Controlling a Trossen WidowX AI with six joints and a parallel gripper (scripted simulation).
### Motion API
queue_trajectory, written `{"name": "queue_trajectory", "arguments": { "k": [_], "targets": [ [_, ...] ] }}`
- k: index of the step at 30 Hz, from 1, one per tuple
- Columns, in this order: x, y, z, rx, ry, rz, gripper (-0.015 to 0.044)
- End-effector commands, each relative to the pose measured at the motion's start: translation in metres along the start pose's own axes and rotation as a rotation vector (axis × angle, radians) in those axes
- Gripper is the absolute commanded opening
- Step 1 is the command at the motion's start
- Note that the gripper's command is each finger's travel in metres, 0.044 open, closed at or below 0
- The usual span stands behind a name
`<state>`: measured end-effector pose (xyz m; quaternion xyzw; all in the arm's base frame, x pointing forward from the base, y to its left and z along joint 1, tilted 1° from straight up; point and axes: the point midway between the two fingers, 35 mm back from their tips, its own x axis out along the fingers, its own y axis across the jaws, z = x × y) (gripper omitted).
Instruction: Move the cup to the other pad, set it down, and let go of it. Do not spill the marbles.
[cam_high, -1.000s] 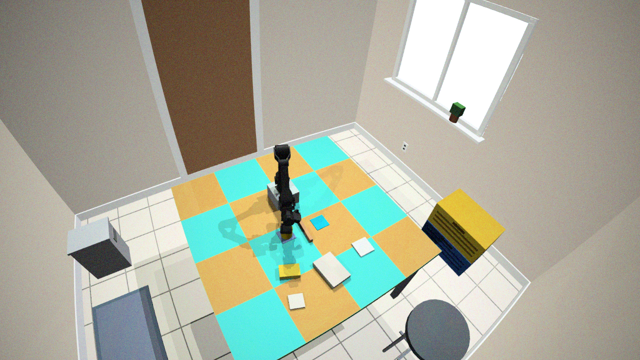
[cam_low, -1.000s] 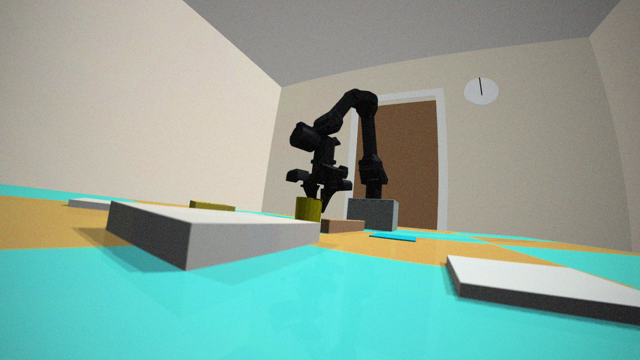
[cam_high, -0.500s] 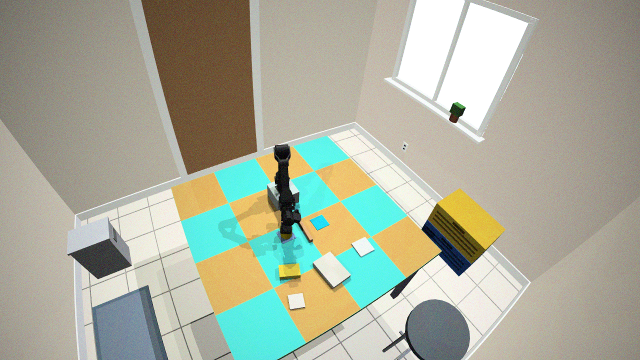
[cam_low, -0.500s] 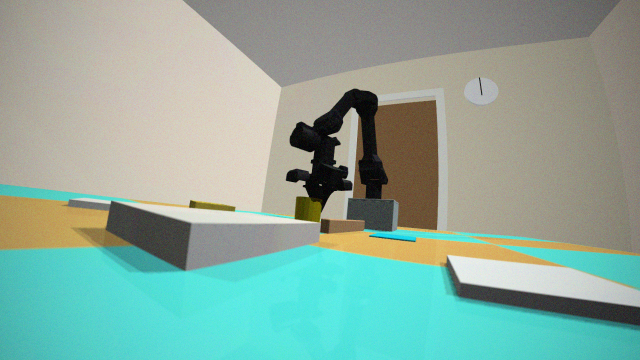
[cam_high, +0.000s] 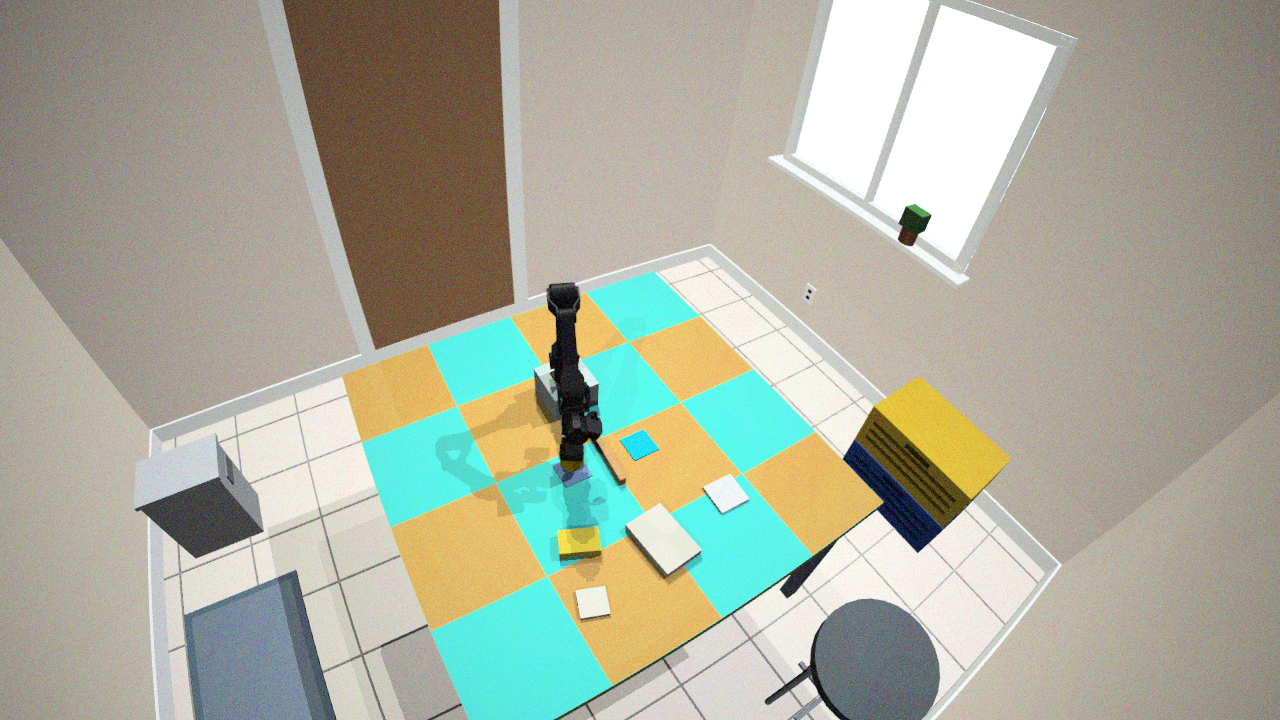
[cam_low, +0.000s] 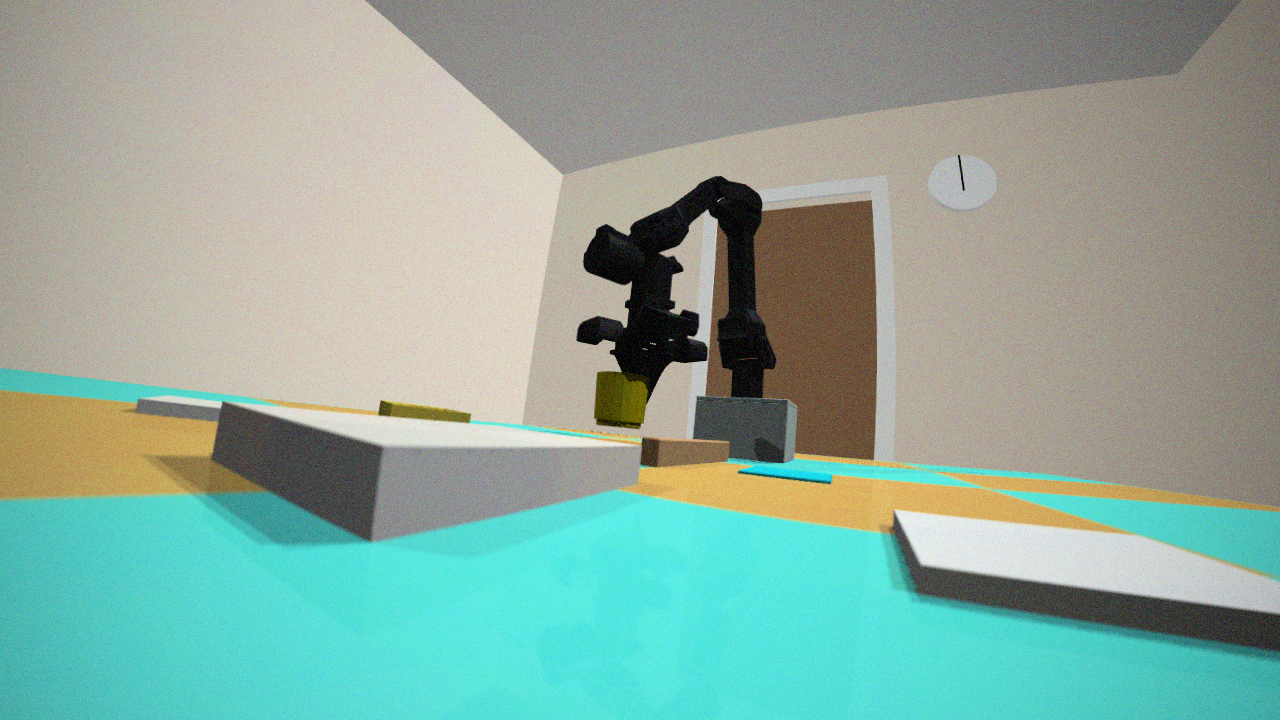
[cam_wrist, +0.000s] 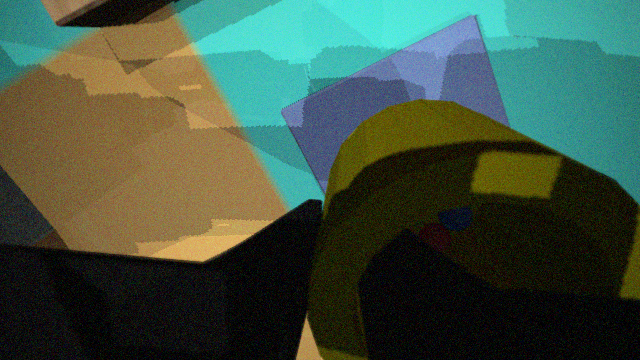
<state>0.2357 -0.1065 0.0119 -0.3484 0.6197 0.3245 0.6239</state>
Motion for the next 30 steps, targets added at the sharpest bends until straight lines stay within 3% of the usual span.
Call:
{"name": "queue_trajectory", "arguments": {
  "k": [1,30],
  "targets": [
    [-0.0156,-0.0013,0.0002,-0.006,-0.006,-0.010,0.0000],
    [-0.0199,0.0057,0.0033,-0.002,-0.002,-0.005,0.0000]
  ]
}}
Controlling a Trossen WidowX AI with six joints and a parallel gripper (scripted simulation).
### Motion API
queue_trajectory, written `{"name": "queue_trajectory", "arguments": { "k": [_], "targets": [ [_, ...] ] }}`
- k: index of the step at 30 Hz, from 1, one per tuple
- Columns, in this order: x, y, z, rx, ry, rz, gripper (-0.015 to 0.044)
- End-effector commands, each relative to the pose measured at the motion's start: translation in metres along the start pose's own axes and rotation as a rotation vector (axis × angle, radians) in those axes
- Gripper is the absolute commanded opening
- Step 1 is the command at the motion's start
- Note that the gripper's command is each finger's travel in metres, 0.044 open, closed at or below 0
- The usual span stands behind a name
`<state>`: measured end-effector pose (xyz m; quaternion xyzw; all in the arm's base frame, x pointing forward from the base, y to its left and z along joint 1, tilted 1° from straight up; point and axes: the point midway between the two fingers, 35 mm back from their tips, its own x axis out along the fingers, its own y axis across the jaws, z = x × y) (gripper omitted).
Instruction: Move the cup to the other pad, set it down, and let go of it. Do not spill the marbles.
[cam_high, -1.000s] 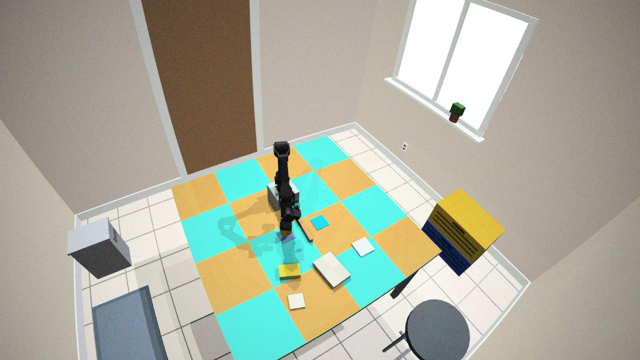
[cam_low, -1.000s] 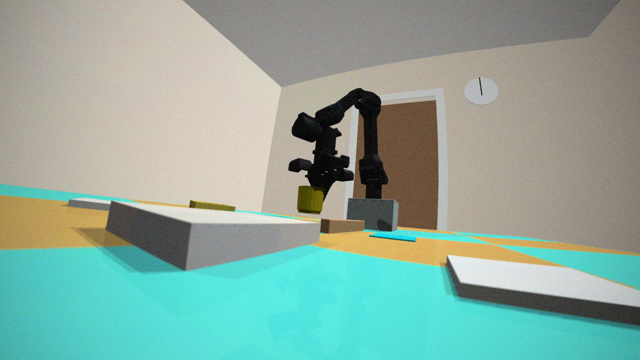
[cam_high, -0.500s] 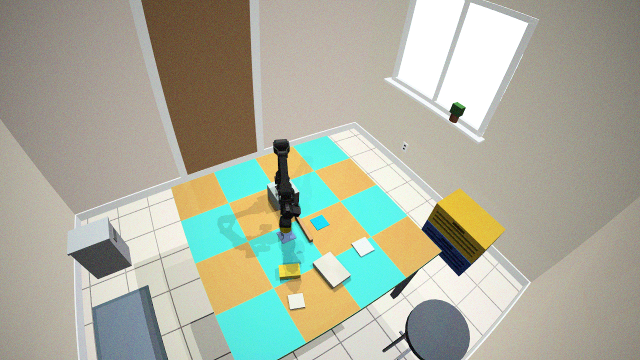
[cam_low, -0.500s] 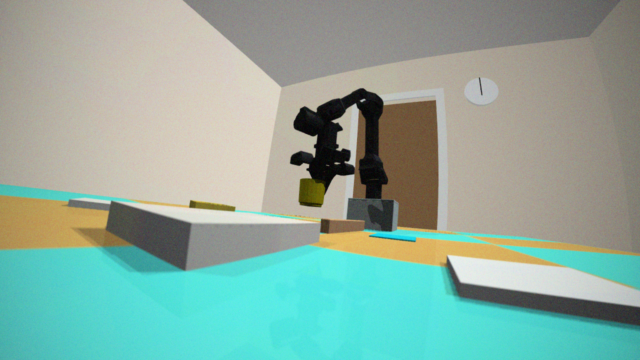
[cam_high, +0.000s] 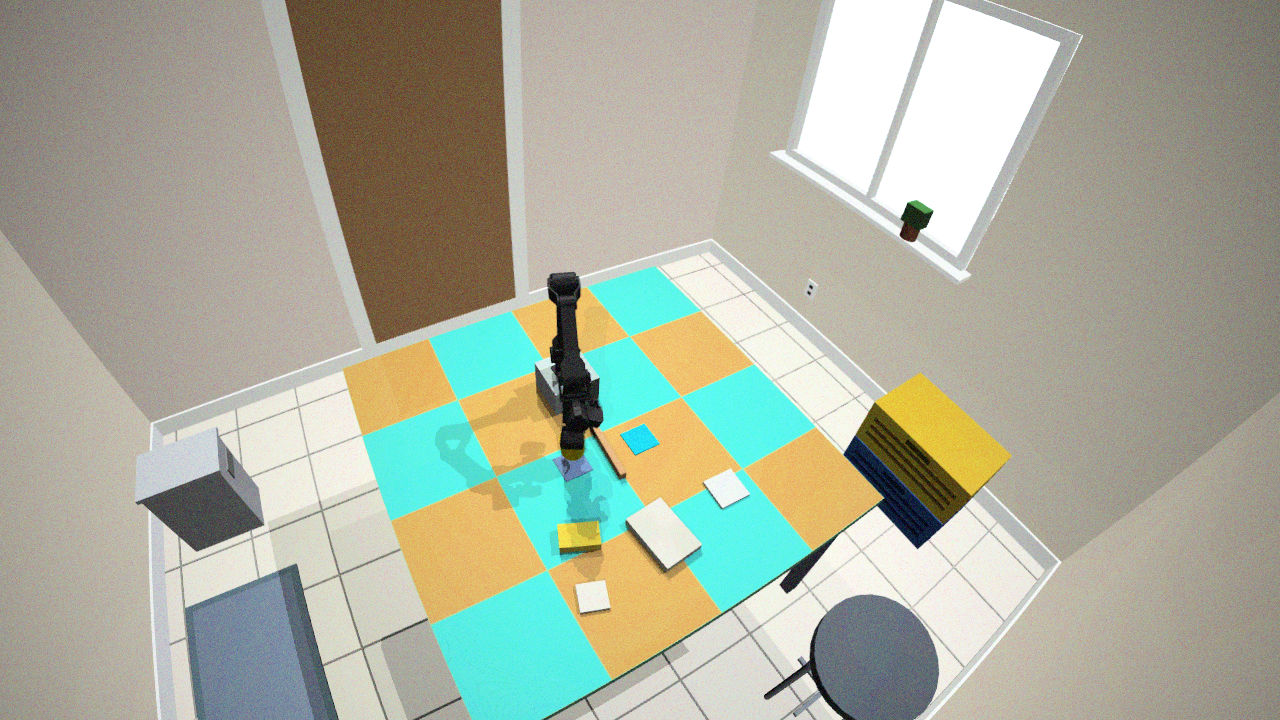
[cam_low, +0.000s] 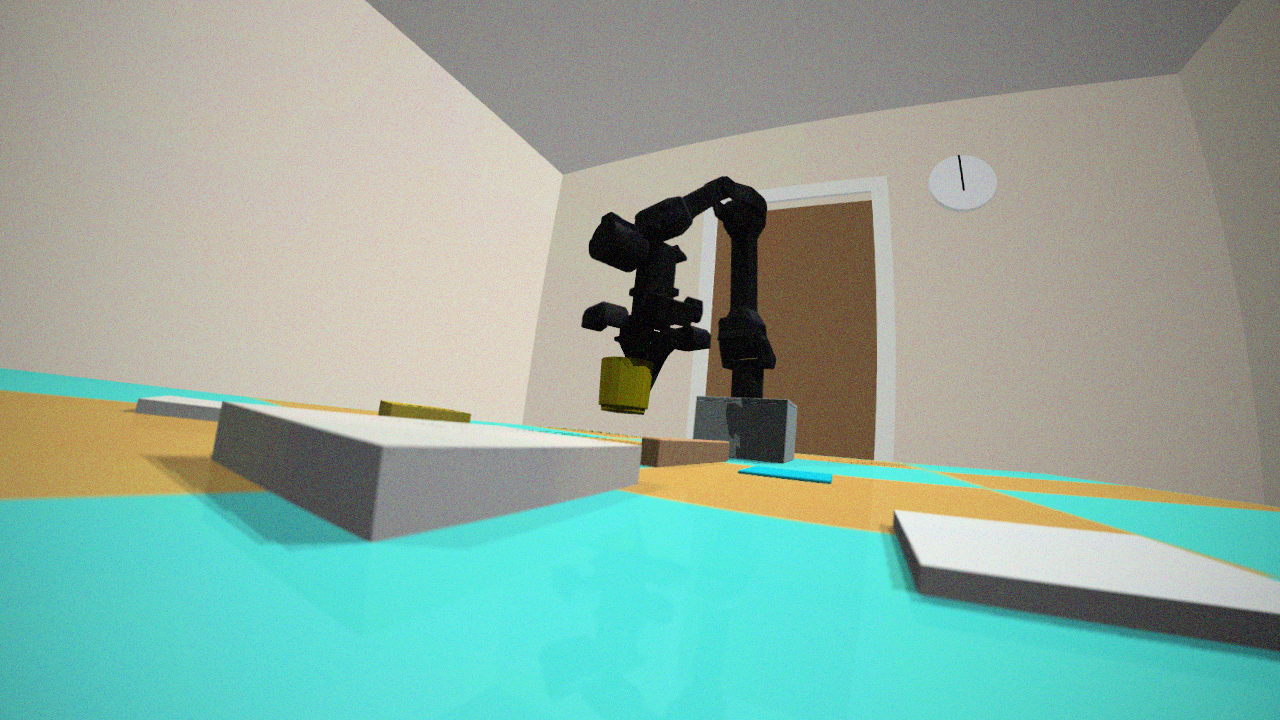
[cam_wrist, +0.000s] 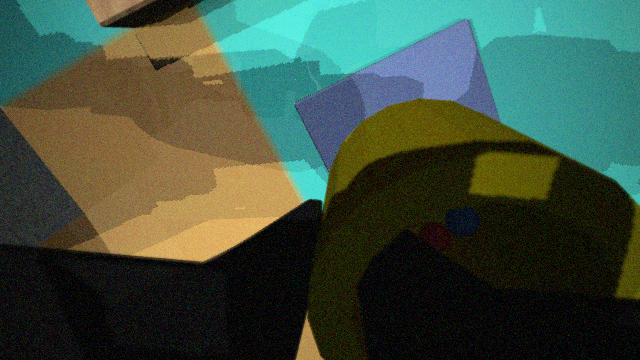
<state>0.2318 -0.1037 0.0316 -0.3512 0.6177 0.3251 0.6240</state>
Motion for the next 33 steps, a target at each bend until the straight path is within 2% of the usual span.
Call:
{"name": "queue_trajectory", "arguments": {
  "k": [1,33],
  "targets": [
    [0.000,0.002,0.005,0.003,-0.001,-0.001,0.0000],
    [-0.002,0.024,0.059,-0.001,-0.010,-0.003,0.0000]
  ]
}}
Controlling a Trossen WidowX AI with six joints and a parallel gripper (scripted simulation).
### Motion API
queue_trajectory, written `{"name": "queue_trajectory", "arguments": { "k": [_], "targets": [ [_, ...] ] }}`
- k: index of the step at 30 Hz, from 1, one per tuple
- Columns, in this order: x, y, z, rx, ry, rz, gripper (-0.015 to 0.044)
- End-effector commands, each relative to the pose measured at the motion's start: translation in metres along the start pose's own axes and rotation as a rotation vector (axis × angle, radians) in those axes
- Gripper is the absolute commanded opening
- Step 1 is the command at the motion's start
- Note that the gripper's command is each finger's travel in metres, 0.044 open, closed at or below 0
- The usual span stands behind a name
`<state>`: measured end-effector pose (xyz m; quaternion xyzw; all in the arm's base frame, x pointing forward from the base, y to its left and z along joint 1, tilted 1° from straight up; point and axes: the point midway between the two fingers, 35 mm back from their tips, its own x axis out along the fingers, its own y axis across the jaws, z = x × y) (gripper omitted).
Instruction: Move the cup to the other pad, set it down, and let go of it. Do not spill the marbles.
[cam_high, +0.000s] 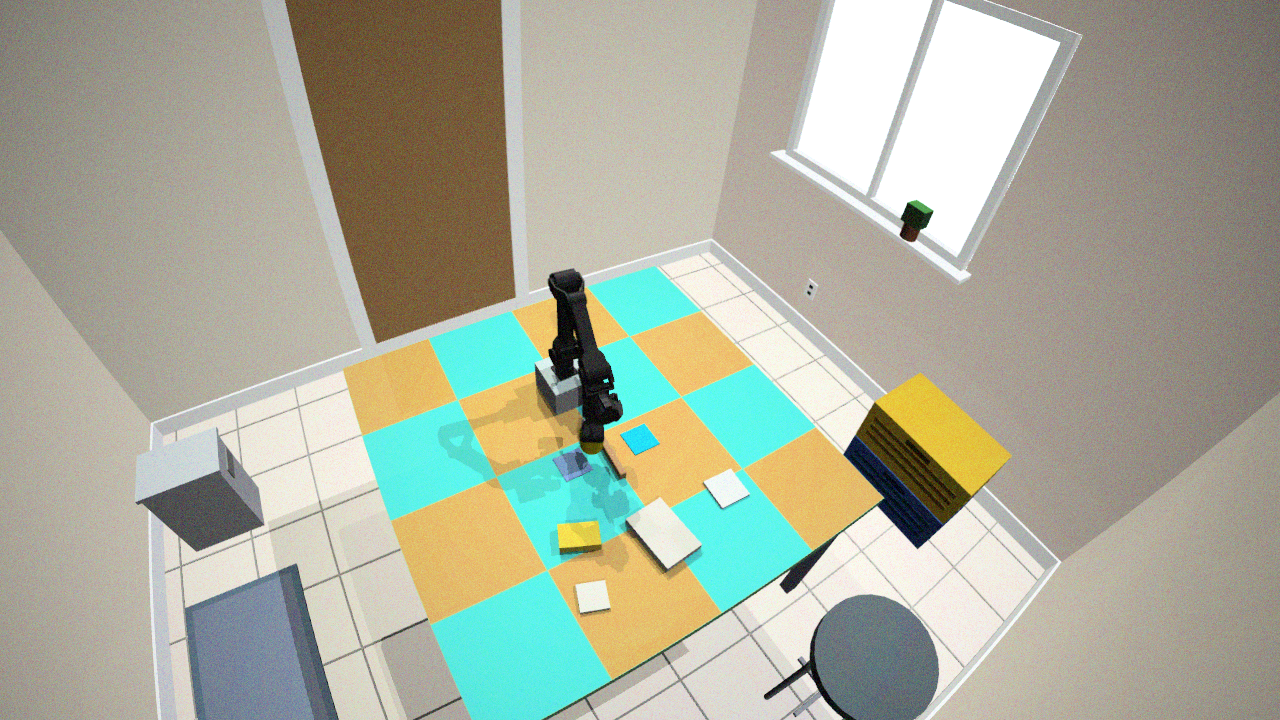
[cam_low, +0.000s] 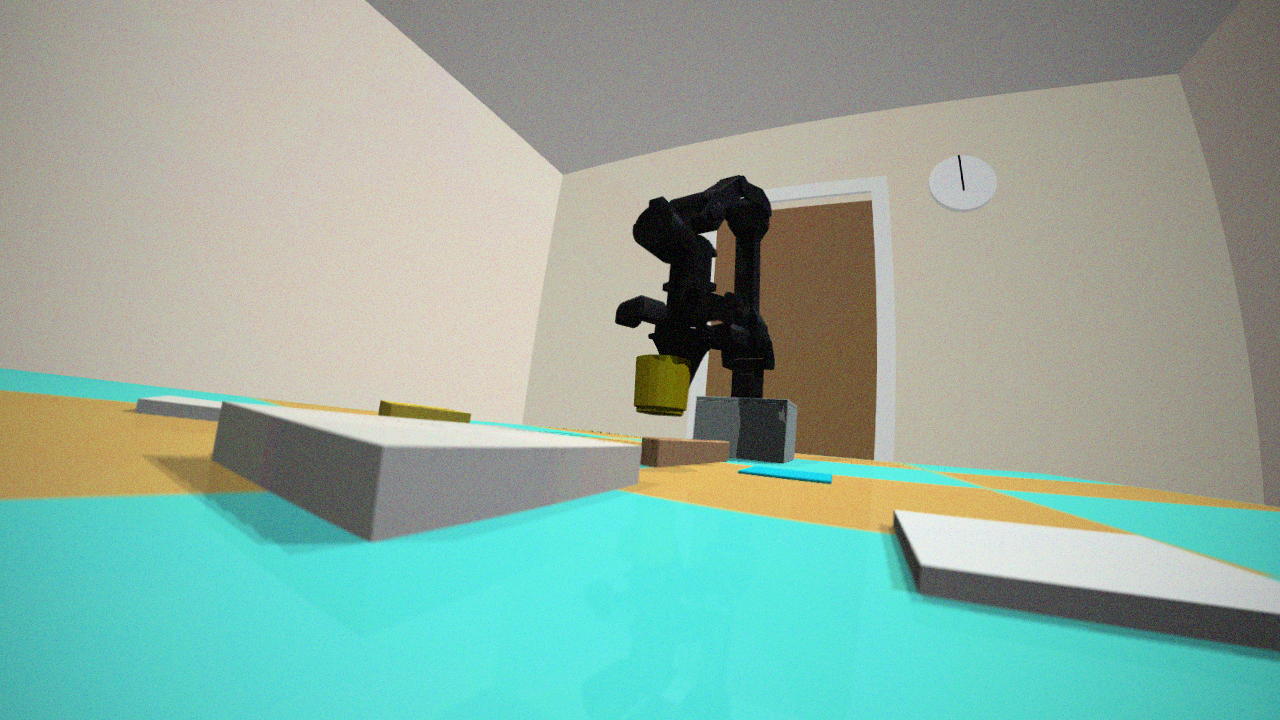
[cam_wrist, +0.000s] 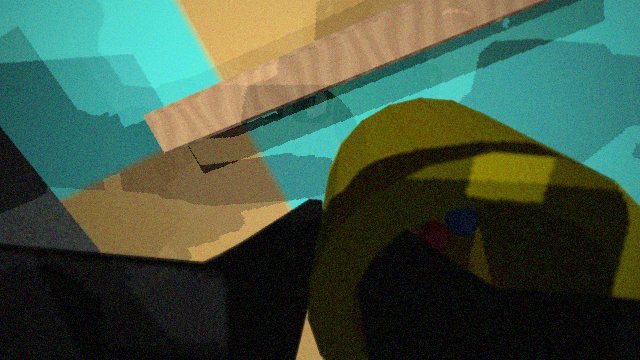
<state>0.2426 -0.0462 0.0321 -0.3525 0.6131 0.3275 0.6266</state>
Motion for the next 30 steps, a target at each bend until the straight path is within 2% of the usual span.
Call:
{"name": "queue_trajectory", "arguments": {
  "k": [1,30],
  "targets": [
    [0.000,0.003,0.006,0.005,-0.001,0.001,0.0000],
    [-0.001,0.024,0.053,0.005,-0.005,0.002,0.0000]
  ]
}}
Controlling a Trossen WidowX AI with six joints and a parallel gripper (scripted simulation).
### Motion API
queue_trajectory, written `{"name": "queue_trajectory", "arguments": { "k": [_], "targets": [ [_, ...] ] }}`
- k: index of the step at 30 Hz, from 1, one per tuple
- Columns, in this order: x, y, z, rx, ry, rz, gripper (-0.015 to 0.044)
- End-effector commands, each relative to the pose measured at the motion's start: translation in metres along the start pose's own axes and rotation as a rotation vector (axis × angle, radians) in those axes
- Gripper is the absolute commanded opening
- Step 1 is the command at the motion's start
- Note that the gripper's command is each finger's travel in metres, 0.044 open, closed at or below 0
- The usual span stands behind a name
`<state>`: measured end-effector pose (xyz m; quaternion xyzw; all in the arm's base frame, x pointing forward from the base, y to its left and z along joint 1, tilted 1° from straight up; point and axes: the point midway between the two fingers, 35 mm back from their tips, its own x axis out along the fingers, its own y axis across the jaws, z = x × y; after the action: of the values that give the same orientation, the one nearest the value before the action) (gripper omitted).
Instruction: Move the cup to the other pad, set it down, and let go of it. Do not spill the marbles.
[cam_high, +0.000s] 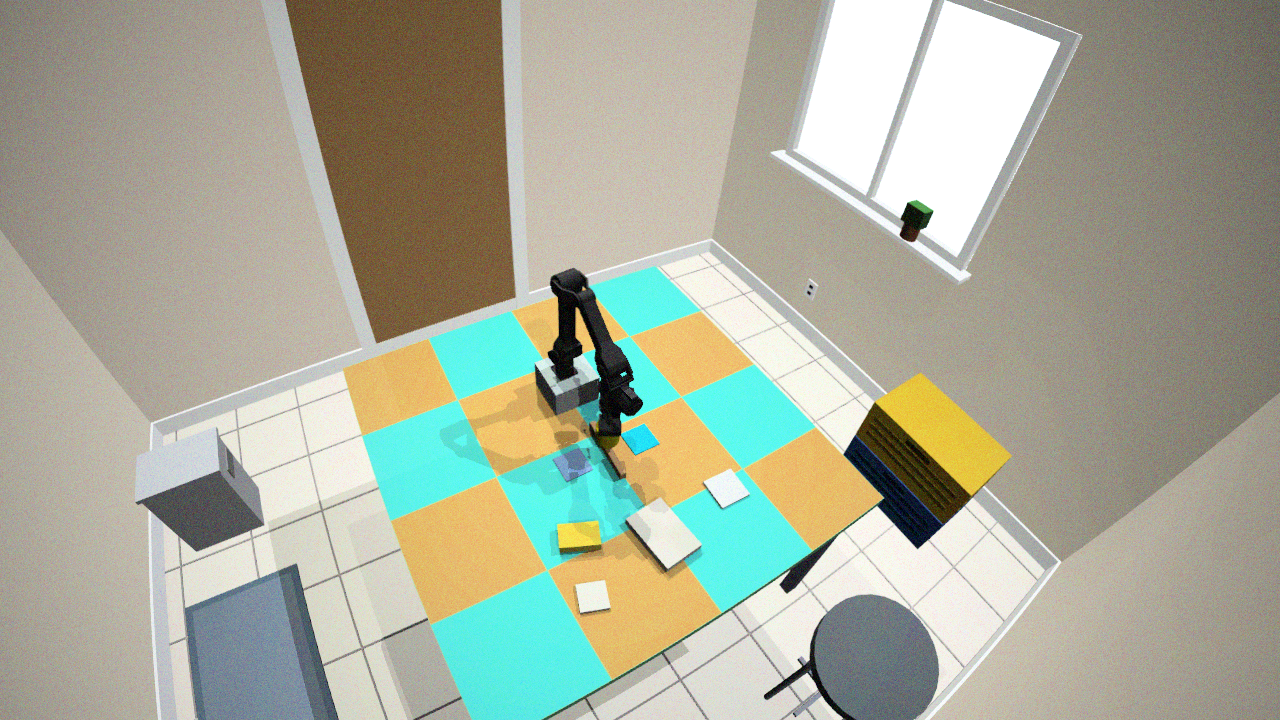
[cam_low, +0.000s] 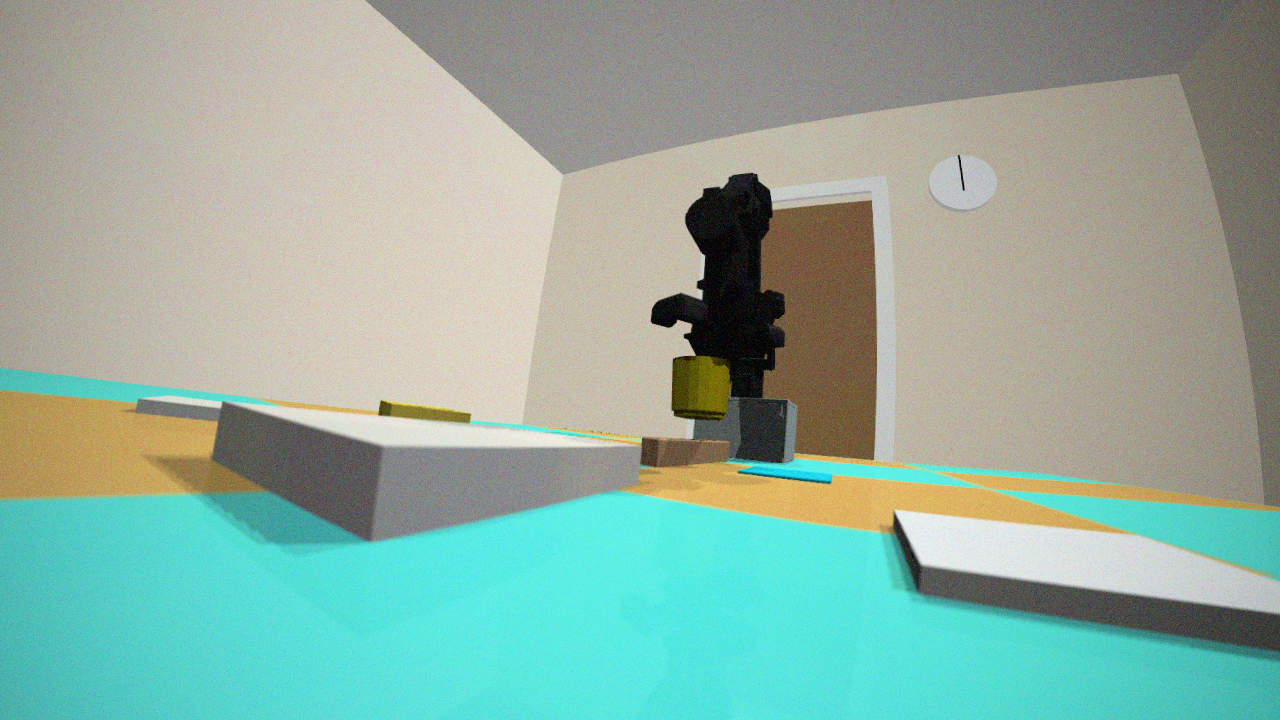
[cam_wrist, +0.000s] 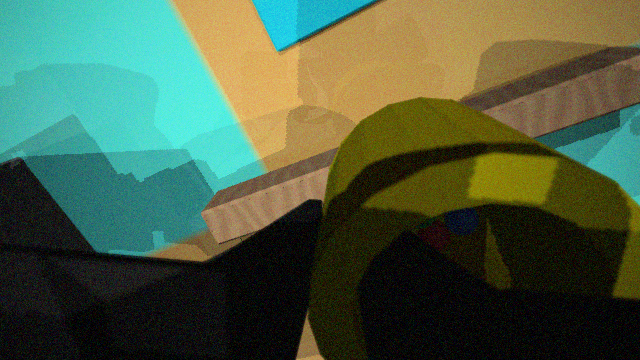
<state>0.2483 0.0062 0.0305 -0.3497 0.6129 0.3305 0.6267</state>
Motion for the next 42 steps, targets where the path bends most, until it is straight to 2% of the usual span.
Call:
{"name": "queue_trajectory", "arguments": {
  "k": [1,42],
  "targets": [
    [-0.001,0.002,0.007,0.005,0.000,-0.005,0.0000],
    [-0.003,0.038,0.079,0.005,-0.006,-0.002,0.0000]
  ]
}}
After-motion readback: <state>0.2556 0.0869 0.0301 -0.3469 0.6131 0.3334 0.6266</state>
